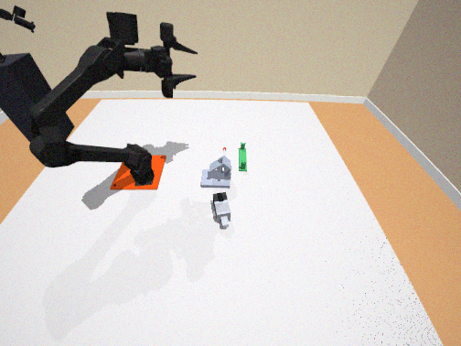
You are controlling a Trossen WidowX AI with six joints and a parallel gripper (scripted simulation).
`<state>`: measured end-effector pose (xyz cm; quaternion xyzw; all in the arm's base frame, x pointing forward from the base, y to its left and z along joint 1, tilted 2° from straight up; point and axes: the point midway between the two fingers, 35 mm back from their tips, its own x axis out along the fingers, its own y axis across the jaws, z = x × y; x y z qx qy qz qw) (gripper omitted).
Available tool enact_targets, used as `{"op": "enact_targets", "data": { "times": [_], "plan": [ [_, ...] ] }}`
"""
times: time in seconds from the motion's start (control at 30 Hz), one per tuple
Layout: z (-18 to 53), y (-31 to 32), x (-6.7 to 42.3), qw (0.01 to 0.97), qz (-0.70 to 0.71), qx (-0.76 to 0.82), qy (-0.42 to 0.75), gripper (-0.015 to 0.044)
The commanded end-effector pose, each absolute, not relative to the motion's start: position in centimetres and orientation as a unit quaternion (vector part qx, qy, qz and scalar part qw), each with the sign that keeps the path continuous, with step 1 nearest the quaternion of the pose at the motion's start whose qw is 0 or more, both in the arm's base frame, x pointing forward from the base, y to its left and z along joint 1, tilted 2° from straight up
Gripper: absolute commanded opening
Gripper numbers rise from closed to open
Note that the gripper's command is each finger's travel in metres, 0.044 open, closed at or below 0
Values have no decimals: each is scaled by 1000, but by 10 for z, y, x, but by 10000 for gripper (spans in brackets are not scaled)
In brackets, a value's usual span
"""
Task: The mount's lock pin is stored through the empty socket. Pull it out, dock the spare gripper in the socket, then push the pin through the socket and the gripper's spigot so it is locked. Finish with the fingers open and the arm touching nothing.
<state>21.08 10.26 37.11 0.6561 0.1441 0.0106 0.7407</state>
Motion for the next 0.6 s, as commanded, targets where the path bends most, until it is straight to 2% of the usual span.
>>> {"op": "enact_targets", "data": {
  "times": [0.0,0.27,0.57],
  "plan": [
    [359,109,228,842,-7,507,185,300],
    [333,112,255,928,-13,257,269,300],
    [300,107,282,926,27,-14,377,300]
  ]
}}
